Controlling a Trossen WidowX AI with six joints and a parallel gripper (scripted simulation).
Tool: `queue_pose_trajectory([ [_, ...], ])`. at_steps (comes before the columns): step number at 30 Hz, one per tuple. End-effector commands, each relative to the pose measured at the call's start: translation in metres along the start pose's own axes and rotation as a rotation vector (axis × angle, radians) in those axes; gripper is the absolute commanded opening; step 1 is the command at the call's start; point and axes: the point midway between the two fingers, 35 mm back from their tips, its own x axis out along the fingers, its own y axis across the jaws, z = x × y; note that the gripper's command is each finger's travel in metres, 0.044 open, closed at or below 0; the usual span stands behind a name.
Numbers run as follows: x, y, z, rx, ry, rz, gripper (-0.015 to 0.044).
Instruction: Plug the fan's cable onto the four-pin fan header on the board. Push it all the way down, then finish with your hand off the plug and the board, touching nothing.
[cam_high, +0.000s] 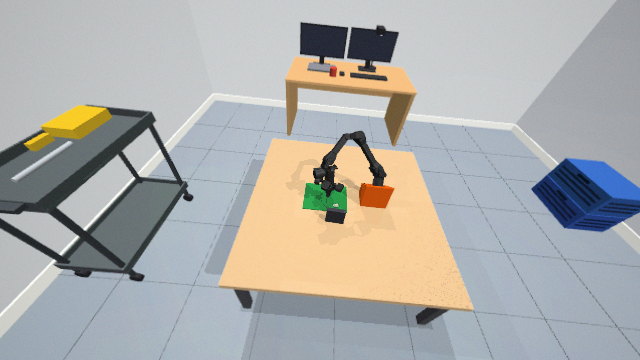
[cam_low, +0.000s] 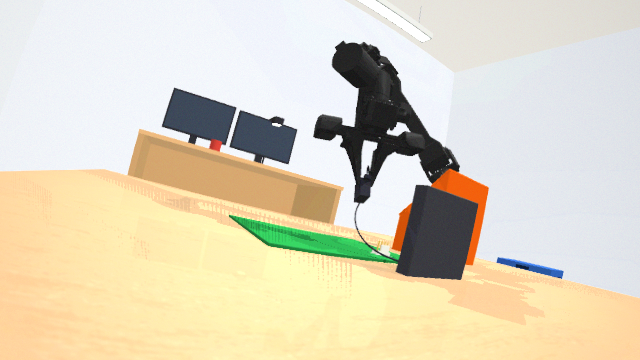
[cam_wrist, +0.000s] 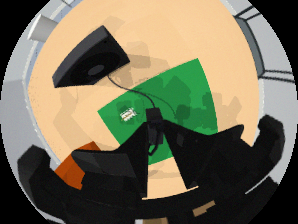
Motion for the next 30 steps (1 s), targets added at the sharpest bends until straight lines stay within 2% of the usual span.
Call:
queue_pose_trajectory([
  [1,0.006,0.002,-0.001,-0.003,-0.051,0.044,0.0],
  [30,0.032,0.011,-0.002,-0.018,-0.411,0.225,0.0],
])
